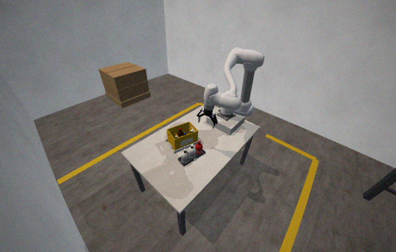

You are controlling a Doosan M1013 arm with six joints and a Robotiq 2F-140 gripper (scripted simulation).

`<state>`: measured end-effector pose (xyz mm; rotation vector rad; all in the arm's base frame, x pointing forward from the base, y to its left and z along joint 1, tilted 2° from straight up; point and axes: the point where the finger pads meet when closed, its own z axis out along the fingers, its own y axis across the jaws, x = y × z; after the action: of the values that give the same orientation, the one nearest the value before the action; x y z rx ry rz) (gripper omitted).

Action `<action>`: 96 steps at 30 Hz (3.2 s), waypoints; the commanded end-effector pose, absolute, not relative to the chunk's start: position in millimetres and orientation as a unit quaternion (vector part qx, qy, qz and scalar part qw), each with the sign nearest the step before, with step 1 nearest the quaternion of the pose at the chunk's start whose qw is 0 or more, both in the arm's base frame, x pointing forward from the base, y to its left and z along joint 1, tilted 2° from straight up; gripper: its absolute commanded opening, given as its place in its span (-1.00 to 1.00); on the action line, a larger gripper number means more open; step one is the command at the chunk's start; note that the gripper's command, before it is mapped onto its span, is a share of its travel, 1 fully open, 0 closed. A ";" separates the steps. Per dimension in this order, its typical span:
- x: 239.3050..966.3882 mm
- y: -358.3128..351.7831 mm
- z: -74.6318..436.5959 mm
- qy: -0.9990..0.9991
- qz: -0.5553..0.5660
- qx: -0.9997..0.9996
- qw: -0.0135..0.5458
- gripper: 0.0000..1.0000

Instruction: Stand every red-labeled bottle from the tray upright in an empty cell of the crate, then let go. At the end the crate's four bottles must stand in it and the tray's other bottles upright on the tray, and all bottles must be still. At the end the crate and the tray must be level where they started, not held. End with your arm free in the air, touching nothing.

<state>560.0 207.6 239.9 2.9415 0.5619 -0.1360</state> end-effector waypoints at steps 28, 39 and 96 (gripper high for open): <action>665.0 -49.6 205.4 0.244 0.001 0.970 0.011 1.00; 664.6 -64.2 170.7 0.317 0.000 0.948 0.014 1.00; 633.9 206.0 162.6 0.376 -0.001 0.926 0.014 -0.24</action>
<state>632.2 189.6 162.8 2.8873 1.1746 -0.0019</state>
